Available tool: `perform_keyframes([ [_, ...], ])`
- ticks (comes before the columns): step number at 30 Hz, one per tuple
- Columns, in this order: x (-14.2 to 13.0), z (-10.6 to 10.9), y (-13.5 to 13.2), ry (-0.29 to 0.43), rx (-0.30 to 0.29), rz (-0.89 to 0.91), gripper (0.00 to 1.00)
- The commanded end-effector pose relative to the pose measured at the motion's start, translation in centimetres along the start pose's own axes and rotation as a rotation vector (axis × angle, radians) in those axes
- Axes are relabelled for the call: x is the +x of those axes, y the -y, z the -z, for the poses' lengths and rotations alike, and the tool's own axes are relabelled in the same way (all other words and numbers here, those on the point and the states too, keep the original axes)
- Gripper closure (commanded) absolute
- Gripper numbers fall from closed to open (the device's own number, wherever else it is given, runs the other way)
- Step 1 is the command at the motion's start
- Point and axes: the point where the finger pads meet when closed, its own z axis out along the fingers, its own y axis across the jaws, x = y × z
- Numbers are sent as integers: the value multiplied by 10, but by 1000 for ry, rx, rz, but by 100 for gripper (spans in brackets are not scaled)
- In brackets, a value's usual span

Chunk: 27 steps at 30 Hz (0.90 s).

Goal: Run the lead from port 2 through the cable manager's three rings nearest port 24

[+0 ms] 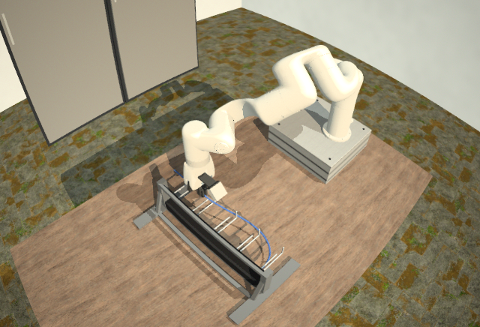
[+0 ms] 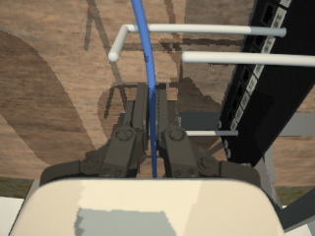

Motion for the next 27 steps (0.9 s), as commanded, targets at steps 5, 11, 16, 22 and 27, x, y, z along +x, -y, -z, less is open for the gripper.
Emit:
perform_keyframes([
  [5, -1, 2, -5, 2, -5, 0, 100],
  [11, -1, 2, -10, 2, -5, 0, 100],
  [16, -1, 2, -18, 2, -5, 0, 100],
  [22, -1, 3, -26, 2, -5, 0, 100],
  [27, -1, 3, -32, 2, -5, 0, 100],
])
